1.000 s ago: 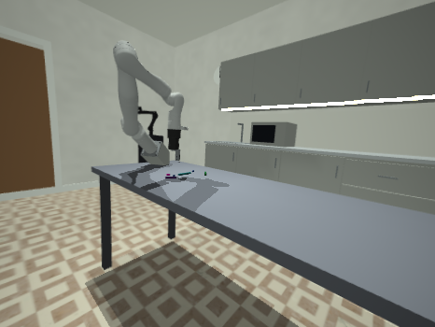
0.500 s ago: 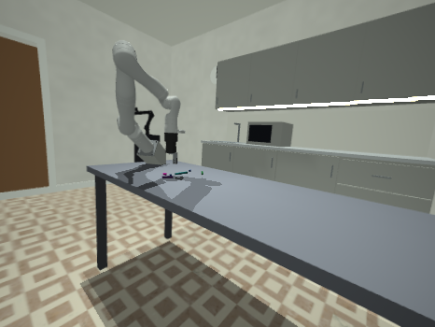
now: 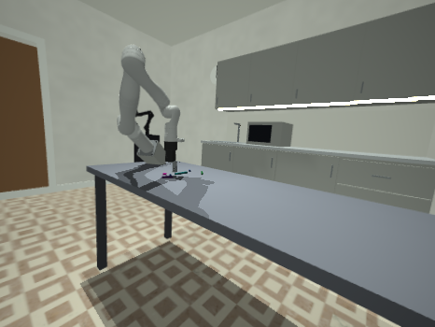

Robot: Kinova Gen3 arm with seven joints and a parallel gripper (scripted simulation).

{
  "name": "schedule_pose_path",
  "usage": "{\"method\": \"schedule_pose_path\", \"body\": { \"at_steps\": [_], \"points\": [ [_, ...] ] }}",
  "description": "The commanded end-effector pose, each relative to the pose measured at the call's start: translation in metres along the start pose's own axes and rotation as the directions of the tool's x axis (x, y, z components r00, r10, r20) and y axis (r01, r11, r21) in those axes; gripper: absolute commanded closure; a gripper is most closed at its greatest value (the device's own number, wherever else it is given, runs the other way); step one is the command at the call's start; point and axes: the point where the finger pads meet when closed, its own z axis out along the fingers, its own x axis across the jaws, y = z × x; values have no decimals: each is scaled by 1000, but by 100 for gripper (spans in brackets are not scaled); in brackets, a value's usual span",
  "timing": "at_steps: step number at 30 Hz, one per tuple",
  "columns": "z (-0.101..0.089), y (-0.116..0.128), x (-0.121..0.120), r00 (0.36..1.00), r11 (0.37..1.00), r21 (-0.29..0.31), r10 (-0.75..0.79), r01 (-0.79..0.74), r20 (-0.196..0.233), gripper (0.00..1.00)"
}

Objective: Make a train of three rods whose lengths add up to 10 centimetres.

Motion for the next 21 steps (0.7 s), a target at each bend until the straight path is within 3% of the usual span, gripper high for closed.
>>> {"method": "schedule_pose_path", "body": {
  "at_steps": [1,21],
  "points": [
    [9,5,0,1000,1000,-16,-4,4,-4,76],
    [13,5,0,1000,1000,-16,-4,4,-4,76]
  ]
}}
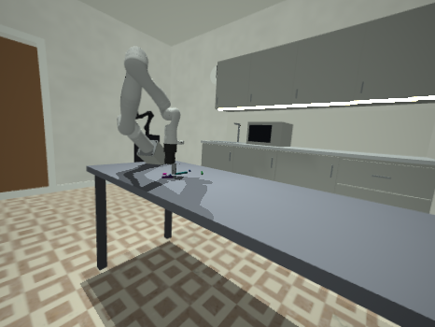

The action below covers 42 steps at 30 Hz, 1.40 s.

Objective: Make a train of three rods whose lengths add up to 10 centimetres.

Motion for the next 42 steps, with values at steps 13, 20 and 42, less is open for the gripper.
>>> {"method": "schedule_pose_path", "body": {
  "at_steps": [13,20,42],
  "points": [
    [0,0,0,1000,1000,1,0,0,0,76],
    [0,0,0,1000,1000,1,0,0,0,76],
    [10,0,0,1000,1000,1,0,0,0,76]
  ]
}}
